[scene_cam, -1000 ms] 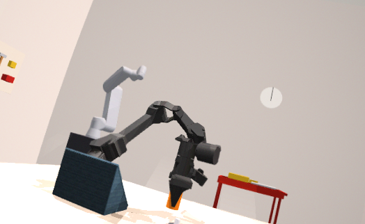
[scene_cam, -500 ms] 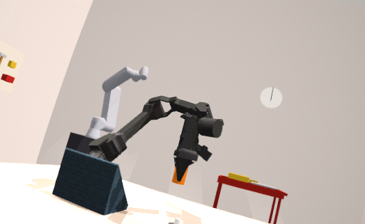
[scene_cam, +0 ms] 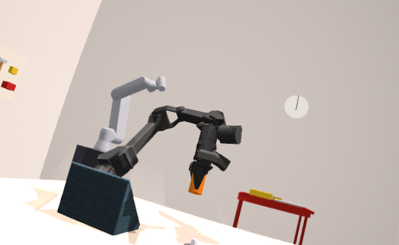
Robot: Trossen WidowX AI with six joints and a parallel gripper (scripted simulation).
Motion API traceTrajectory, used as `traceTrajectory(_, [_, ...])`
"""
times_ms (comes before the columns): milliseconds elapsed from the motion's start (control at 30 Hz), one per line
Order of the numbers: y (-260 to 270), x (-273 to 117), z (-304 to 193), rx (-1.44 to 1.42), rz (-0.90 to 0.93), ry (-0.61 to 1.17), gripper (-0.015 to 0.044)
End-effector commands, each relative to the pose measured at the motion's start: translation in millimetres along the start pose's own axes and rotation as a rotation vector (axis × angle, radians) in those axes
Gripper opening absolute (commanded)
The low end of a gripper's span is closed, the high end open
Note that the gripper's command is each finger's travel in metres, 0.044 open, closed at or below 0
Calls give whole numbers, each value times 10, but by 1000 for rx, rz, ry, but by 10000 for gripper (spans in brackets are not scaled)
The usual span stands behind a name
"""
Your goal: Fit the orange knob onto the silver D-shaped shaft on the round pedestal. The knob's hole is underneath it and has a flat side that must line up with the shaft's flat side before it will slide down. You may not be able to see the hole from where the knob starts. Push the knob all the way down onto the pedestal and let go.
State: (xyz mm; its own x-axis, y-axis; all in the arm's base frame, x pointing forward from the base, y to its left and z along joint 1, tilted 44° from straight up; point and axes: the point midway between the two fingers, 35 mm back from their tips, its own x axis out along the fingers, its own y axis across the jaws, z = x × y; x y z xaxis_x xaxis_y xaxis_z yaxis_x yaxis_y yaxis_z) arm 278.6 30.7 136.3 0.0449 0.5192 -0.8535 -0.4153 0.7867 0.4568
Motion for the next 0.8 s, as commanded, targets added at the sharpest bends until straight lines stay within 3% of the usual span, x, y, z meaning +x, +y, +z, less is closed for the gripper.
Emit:
traceTrajectory(0, [21, -90, -10, 5, -82, -2, 0])
traceTrajectory(767, [275, -714, -70, 10, -641, -6, 0])
